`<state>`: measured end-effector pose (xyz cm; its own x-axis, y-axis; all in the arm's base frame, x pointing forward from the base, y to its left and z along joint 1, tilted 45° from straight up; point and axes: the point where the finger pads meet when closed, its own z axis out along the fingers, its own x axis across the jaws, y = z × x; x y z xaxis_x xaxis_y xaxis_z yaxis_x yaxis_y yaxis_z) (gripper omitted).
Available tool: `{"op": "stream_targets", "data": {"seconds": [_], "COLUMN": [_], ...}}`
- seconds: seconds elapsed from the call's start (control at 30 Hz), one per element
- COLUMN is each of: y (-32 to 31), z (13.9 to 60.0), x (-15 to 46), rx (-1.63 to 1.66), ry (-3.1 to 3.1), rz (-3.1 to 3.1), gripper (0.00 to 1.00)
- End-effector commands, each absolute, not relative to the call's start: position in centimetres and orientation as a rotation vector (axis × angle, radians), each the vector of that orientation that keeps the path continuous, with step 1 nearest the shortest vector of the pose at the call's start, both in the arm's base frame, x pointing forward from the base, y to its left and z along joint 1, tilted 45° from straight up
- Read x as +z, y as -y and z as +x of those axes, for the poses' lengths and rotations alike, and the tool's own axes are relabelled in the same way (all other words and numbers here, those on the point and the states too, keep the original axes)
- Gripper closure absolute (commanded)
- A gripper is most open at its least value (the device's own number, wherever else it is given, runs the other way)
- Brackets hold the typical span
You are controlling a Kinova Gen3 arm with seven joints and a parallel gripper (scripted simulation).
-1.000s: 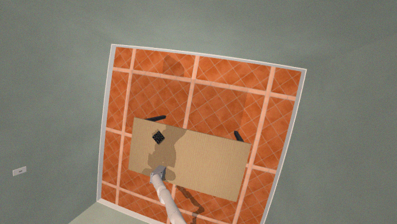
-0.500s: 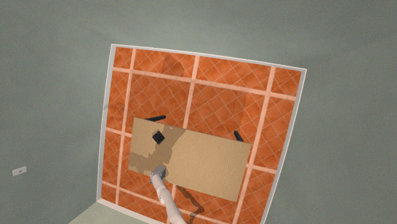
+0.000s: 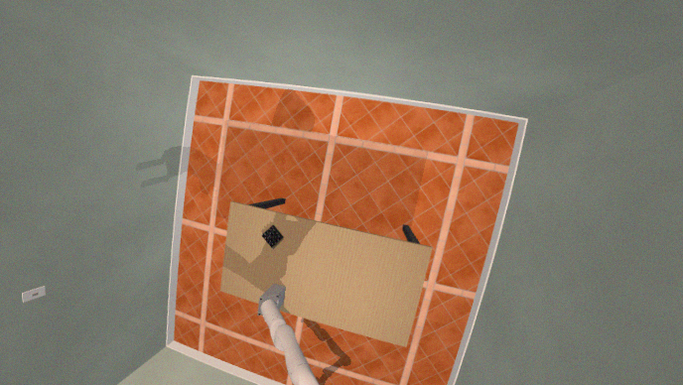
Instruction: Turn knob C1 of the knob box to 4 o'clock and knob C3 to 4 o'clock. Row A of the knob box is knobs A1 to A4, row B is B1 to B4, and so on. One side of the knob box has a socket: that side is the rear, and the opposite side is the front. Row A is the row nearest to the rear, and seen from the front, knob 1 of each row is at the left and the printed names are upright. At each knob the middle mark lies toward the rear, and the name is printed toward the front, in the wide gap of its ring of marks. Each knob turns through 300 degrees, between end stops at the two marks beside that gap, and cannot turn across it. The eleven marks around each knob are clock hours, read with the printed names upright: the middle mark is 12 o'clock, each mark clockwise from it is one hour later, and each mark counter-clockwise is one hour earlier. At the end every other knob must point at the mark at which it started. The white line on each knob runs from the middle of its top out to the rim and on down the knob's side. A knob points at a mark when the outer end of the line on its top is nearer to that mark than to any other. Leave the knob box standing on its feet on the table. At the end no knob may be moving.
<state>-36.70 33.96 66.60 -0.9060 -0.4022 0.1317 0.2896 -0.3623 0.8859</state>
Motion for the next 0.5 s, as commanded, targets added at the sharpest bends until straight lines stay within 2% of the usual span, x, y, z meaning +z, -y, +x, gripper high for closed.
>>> {"op": "stream_targets", "data": {"seconds": [0.0,0.2,0.27,0.47], "y": [-37.4,-41.8,-41.8,-46.1], "z": [-34.4,-29.8,-29.8,-23.9], "x": [65.5,63.4,63.4,60.8], "rx": [-2.344,-2.421,-2.421,-2.483], "ry": [1.549,1.711,1.711,1.911], "rz": [0.110,0.045,0.045,-0.039], "gripper": [0.00,0.00,0.00,0.00]}}
